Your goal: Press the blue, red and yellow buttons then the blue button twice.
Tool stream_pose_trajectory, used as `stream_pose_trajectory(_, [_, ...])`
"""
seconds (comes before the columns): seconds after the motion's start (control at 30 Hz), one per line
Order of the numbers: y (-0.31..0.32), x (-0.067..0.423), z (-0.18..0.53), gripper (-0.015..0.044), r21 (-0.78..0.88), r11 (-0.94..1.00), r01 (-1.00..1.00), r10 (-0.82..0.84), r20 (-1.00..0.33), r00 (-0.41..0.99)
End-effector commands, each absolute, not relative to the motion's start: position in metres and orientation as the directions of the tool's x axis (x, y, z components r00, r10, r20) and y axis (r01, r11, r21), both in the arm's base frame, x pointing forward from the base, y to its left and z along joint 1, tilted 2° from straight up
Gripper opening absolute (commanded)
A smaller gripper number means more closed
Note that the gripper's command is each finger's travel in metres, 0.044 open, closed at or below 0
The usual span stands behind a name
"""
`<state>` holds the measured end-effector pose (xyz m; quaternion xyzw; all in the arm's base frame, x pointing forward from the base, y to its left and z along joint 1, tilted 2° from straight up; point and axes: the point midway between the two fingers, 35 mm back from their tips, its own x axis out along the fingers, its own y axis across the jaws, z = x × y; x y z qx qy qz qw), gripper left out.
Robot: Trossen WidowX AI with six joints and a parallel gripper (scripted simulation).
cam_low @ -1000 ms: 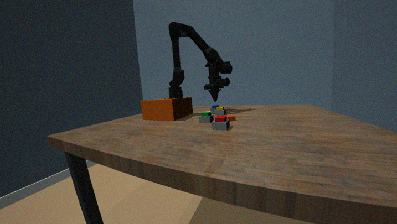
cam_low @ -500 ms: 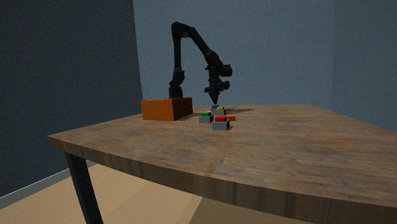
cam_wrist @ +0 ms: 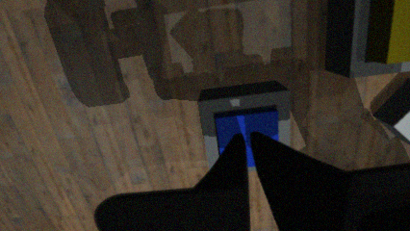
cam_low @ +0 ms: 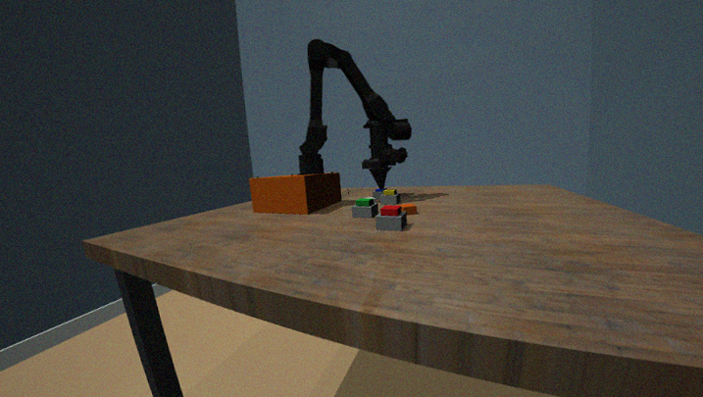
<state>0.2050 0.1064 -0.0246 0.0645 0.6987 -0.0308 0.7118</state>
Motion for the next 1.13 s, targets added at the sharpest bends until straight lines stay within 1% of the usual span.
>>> stream_pose_trajectory(0.0, [0.106, 0.204, -0.026, 0.0020, 0.046, 0.989, 0.139, 0.044, -0.999, 0.019])
stream_pose_trajectory(0.3, [0.106, 0.204, -0.026, 0.0020, 0.046, 0.989, 0.139, 0.044, -0.999, 0.019])
stream_pose_trajectory(0.47, [0.105, 0.204, 0.006, 0.0020, 0.046, 0.989, 0.139, 0.044, -0.999, 0.020])
stream_pose_trajectory(0.57, [0.105, 0.204, 0.008, 0.0020, 0.046, 0.989, 0.139, 0.044, -0.999, 0.020])
stream_pose_trajectory(0.63, [0.108, 0.208, 0.012, 0.0072, 0.046, 0.989, 0.139, 0.044, -0.999, 0.020])
stream_pose_trajectory(0.93, [0.156, 0.261, 0.067, 0.0309, 0.051, 0.989, 0.139, 0.048, -0.999, 0.024])
stream_pose_trajectory(1.03, [0.164, 0.268, 0.075, 0.0387, 0.052, 0.989, 0.139, 0.049, -0.999, 0.025])
stream_pose_trajectory(1.07, [0.164, 0.268, 0.075, 0.0400, 0.052, 0.989, 0.139, 0.049, -0.999, 0.025])
stream_pose_trajectory(1.1, [0.164, 0.268, 0.075, 0.0400, 0.052, 0.989, 0.139, 0.049, -0.999, 0.025])
